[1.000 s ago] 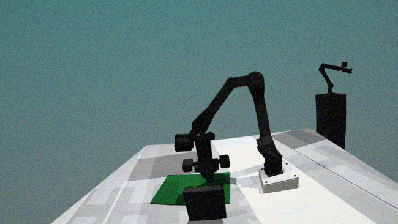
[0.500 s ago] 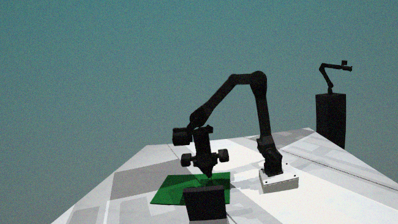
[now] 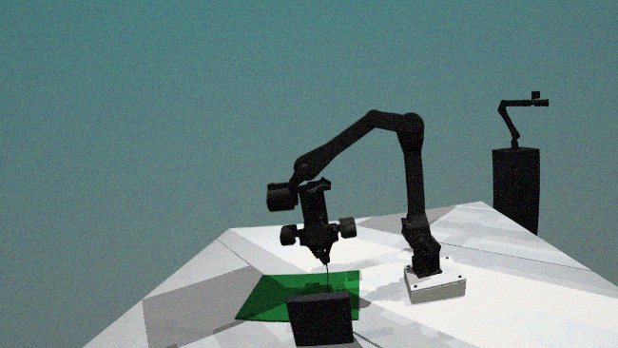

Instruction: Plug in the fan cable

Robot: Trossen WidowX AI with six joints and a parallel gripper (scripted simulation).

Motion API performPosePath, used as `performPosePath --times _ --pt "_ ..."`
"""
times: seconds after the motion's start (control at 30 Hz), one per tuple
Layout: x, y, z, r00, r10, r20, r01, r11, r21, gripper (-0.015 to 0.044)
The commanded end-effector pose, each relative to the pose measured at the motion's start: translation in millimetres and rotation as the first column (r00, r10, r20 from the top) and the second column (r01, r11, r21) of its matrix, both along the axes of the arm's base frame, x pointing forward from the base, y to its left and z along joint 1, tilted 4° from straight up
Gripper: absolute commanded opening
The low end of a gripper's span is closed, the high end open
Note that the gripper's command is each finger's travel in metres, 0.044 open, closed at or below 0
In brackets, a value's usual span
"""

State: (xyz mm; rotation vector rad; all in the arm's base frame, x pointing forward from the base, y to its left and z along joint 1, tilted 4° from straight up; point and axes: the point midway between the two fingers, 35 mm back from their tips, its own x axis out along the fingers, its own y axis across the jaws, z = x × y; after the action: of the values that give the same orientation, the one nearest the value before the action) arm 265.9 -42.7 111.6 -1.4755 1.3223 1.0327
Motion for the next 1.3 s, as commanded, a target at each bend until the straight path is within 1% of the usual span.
performPosePath --times 0.0,0.13,0.27,0.43,0.63,0.8,1.0,1.07,1.27 --pt "-2 0 16 1.0 -0.004 0.008 0.004 1.0 -0.004 0.0" --pt "-5 0 27 1.0 -0.004 0.007 0.004 1.0 -0.004 0.0" --pt "-3 0 28 1.0 -0.024 0.012 0.024 1.0 0.005 0.0" --pt "9 1 30 0.984 -0.174 0.038 0.171 0.983 0.07 0.0" --pt "25 0 32 0.933 -0.357 0.049 0.346 0.926 0.153 0.0" --pt "38 -1 34 0.864 -0.502 0.041 0.482 0.848 0.219 0.0" --pt "54 -3 35 0.753 -0.658 0.011 0.628 0.723 0.29 0.0" --pt "57 -3 35 0.725 -0.689 0.002 0.656 0.691 0.304 0.0" --pt "58 -3 35 0.721 -0.693 -0.001 0.659 0.686 0.307 0.0"
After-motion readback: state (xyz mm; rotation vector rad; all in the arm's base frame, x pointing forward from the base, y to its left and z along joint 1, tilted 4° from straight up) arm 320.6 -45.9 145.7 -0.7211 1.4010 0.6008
